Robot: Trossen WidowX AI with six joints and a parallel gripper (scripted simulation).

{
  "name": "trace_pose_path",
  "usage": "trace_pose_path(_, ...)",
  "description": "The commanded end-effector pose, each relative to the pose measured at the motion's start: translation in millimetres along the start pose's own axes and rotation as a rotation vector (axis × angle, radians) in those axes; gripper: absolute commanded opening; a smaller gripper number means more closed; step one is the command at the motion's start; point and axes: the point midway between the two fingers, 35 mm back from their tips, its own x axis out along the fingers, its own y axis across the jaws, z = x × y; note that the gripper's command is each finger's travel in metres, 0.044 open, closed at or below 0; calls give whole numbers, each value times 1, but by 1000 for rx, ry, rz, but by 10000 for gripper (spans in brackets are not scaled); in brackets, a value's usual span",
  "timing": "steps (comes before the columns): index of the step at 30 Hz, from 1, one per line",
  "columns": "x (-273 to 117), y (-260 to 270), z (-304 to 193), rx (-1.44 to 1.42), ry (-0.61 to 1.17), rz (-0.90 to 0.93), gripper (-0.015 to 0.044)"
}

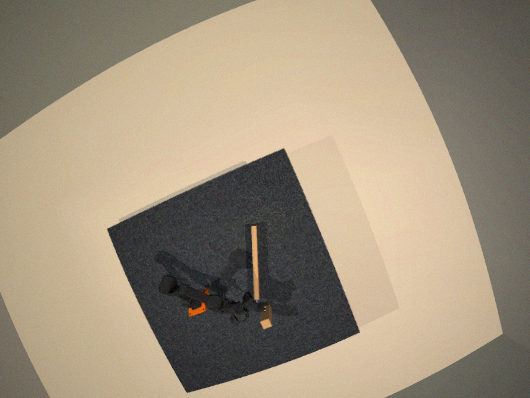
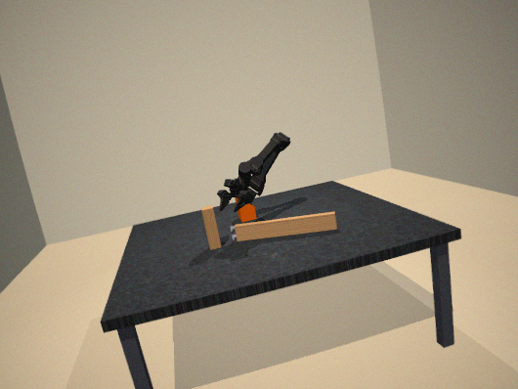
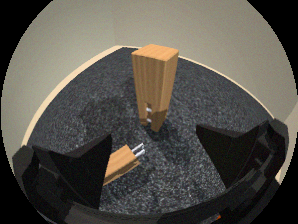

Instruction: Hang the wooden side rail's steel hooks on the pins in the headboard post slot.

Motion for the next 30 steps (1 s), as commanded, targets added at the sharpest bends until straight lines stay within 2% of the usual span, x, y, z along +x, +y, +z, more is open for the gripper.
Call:
trace_pose_path(1,0,0,0,7,-2,-3,440)
trace_pose_path(5,1,2,0,-34,15,-5,440)
trace_pose_path(16,8,33,2,-682,283,64,440)
trace_pose_path(30,-3,74,1,-1430,526,426,440)
